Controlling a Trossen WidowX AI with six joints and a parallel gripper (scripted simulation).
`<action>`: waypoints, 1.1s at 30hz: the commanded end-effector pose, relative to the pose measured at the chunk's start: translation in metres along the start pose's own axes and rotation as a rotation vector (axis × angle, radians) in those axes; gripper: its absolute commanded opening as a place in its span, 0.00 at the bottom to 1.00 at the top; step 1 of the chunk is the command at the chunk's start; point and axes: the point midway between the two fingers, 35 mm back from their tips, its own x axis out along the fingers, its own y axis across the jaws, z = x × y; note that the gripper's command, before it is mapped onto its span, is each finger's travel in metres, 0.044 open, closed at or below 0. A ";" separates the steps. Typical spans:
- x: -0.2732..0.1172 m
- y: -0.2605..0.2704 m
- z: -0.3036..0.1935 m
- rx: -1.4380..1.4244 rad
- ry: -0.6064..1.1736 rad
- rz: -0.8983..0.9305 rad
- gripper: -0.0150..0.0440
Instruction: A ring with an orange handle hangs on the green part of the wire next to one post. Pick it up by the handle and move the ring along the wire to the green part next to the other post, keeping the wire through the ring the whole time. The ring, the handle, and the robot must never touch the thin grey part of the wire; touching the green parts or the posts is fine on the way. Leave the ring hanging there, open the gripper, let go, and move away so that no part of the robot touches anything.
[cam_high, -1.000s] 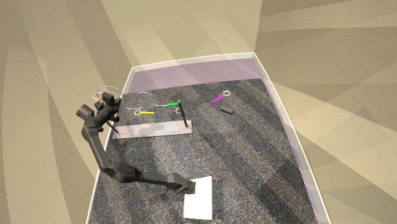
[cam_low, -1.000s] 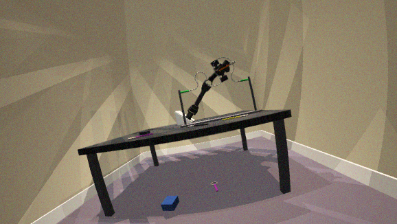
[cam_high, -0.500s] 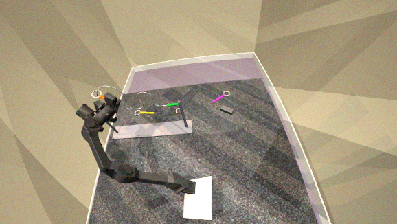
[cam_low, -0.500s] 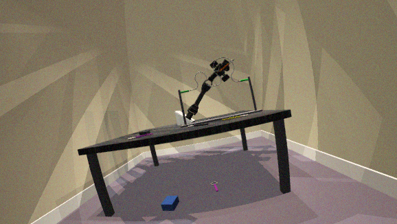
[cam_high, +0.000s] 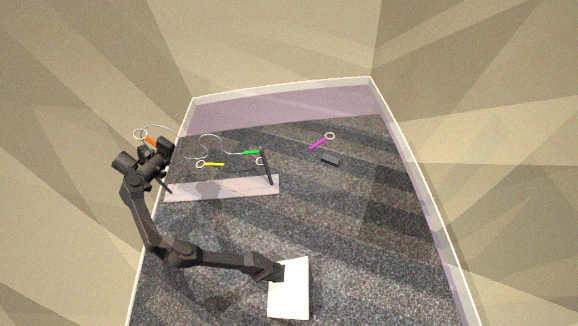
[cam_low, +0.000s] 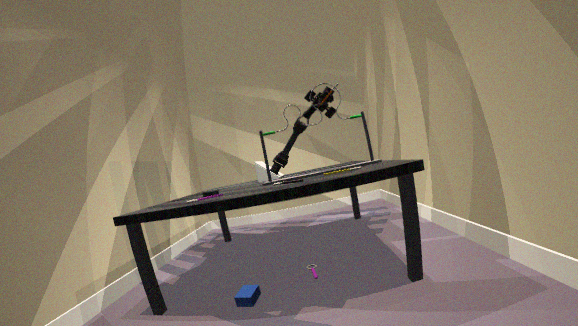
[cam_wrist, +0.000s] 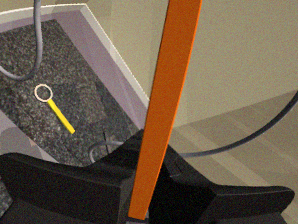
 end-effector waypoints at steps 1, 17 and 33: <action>0.001 0.002 -0.001 0.041 -0.003 0.016 0.00; 0.002 0.011 0.000 0.227 -0.027 0.086 0.00; 0.002 0.019 0.003 0.414 -0.051 0.155 0.00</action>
